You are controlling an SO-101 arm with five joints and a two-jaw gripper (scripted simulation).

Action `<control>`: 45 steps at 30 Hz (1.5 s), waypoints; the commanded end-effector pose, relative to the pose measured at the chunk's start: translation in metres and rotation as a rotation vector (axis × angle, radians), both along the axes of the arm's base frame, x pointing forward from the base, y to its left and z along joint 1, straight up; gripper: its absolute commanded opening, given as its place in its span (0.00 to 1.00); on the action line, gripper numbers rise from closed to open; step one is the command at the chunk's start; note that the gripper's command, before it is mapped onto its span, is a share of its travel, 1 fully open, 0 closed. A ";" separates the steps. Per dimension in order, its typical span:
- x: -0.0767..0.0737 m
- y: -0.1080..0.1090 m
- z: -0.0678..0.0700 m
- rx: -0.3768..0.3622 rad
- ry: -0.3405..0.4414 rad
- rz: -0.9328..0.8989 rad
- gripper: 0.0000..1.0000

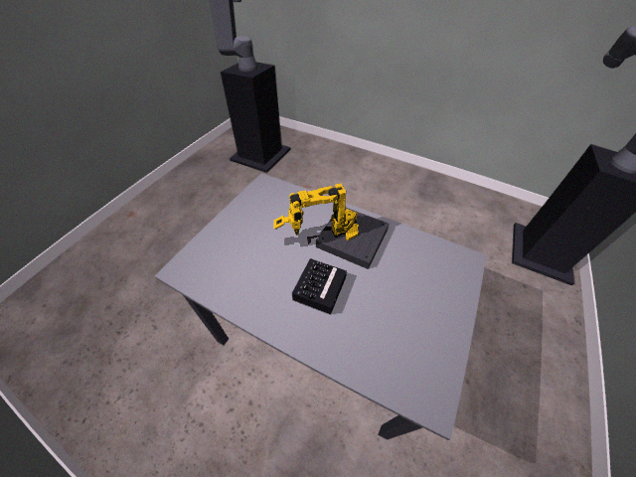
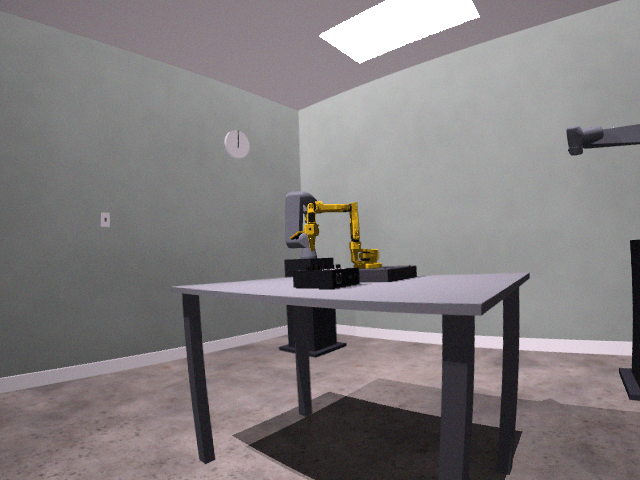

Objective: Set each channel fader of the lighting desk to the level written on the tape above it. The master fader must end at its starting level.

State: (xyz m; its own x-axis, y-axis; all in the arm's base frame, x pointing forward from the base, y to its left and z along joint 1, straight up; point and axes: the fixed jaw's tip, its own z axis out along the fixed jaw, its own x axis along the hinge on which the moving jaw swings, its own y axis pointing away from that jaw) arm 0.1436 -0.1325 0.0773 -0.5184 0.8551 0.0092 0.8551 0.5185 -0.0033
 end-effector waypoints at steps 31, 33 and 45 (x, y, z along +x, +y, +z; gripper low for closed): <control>-0.037 -0.026 0.002 -0.008 -0.002 -1.008 0.00; -0.037 -0.026 0.002 -0.008 -0.001 -1.026 0.00; -0.043 -0.029 0.002 -0.009 -0.001 -1.165 0.00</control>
State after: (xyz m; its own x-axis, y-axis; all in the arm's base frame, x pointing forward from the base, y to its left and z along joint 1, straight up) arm 0.1032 -0.1613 0.0794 0.5453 0.8383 0.0030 0.8382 -0.5452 -0.0086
